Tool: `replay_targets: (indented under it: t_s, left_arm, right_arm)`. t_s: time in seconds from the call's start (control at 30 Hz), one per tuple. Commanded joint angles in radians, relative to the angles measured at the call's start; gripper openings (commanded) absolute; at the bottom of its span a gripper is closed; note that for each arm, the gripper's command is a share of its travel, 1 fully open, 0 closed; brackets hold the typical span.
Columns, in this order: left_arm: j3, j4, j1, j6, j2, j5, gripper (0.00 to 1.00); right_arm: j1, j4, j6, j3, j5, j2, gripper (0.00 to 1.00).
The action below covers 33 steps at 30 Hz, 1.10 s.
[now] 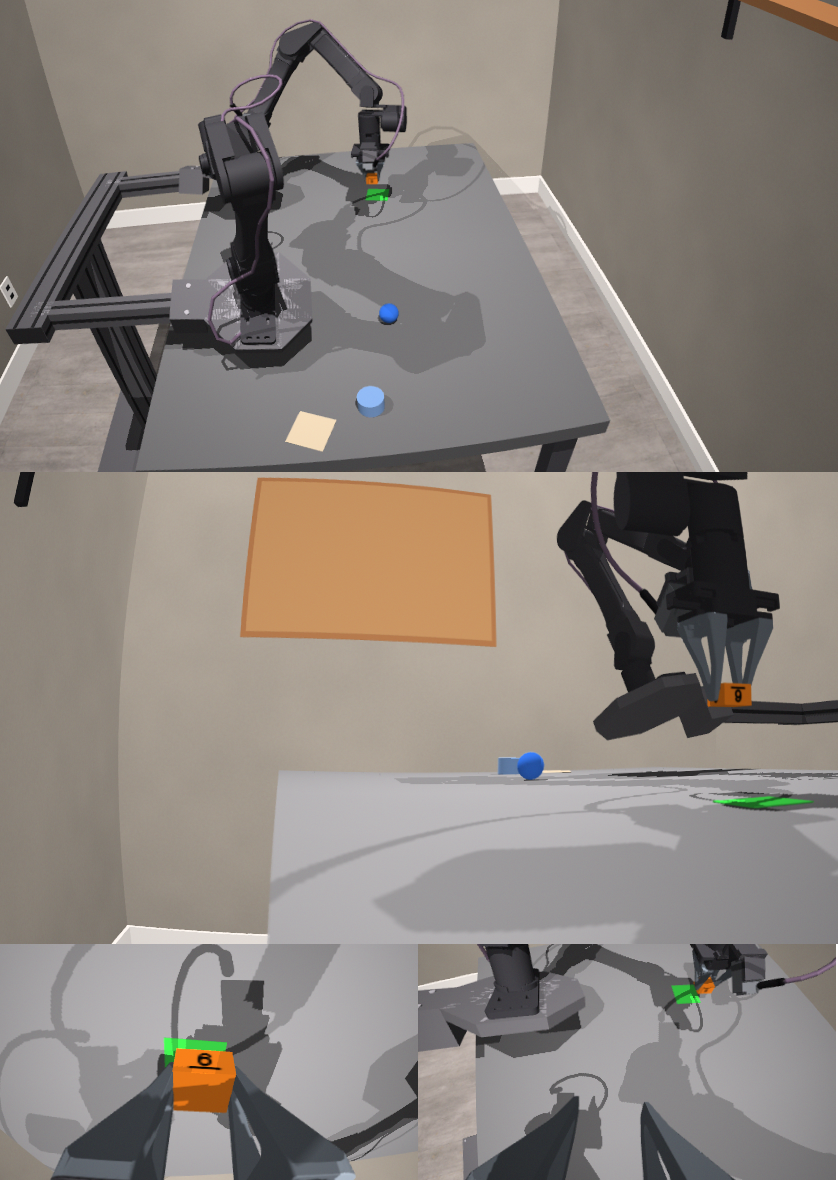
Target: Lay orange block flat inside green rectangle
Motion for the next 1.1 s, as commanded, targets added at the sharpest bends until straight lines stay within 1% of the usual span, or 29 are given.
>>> replay_targets:
  t_s: [0.0,0.13,0.27,0.33,0.37,0.47,0.57,0.67,0.77,1.07]
  left_arm:
    - [0.017,0.015,0.013,0.046,0.004,-0.019,0.27]
    - [0.013,0.035,0.064,0.104,-0.009,-0.022,0.27]
    - [0.012,0.055,0.120,0.160,-0.020,-0.009,0.27]
    - [0.012,0.055,0.120,0.160,-0.020,-0.009,0.27]
    - [0.012,0.061,0.135,0.174,-0.021,-0.002,0.27]
    - [0.012,0.069,0.172,0.195,-0.022,-0.001,0.27]
    - [0.023,0.070,0.169,0.197,-0.023,0.000,0.27]
    - [0.023,0.063,0.169,0.198,-0.023,0.000,0.27]
    - [0.039,0.032,0.155,0.176,0.001,0.000,0.27]
    - [0.013,0.103,0.181,0.205,0.028,0.001,0.27]
  right_arm:
    - [-0.109,0.272,-0.184,-0.011,-0.083,0.096,0.46]
    - [-0.267,0.465,-0.312,-0.020,-0.148,0.233,0.46]
    - [-0.435,0.668,-0.423,-0.036,-0.203,0.339,0.46]
    - [-0.435,0.668,-0.423,-0.036,-0.203,0.339,0.46]
    - [-0.504,0.785,-0.467,-0.052,-0.241,0.379,0.46]
    - [-0.634,0.918,-0.516,-0.073,-0.268,0.435,0.46]
    - [-0.660,1.006,-0.531,-0.090,-0.309,0.484,0.46]
    - [-0.661,1.050,-0.537,-0.098,-0.324,0.504,0.46]
    - [-0.663,1.070,-0.540,-0.099,-0.330,0.516,0.46]
    - [-0.665,1.085,-0.541,-0.099,-0.334,0.521,0.46]
